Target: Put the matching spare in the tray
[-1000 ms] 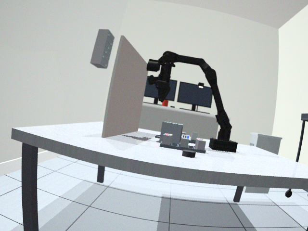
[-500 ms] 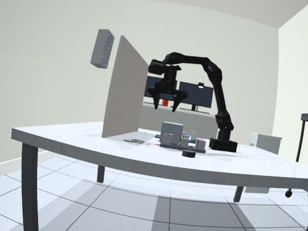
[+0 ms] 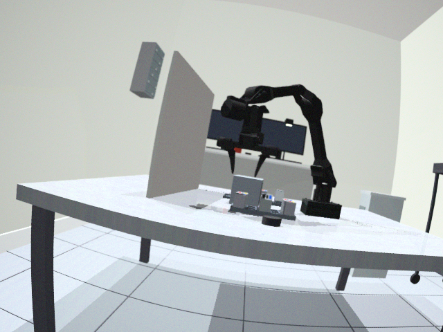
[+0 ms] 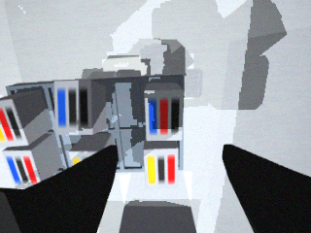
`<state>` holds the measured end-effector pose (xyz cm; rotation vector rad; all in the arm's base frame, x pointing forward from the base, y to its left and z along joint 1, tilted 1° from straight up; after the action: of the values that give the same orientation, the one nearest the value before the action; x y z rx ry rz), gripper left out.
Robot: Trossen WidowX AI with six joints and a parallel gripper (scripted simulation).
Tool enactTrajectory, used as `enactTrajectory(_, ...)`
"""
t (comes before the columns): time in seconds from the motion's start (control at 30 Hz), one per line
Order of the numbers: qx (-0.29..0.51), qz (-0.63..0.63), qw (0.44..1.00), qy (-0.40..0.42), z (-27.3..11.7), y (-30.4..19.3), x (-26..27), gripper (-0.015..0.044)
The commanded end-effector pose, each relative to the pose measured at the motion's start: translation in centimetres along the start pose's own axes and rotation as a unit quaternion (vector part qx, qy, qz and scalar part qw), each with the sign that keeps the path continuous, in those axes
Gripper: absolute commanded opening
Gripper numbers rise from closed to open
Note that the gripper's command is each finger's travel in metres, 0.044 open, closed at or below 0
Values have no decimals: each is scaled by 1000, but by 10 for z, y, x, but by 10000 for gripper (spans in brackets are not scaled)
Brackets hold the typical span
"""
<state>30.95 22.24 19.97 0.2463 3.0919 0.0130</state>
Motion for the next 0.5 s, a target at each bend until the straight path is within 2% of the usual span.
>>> enactTrajectory(0.0, 3, -4, 1000, 3, 12, 3, 0, 300)
enactTrajectory(0.47, 3, -4, 1000, 3, 26, 4, -1, 300)
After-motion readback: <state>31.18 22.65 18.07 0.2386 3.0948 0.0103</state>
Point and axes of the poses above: the point midway between the two fingers, 35 mm back from their tips, its own z axis out along the fingers, its own x axis across the jaws, y = z × x, the point moved 10 cm from there along -z, back along the fingers, and after that the axes turned 6 degrees about z, right-handed, at the moved point
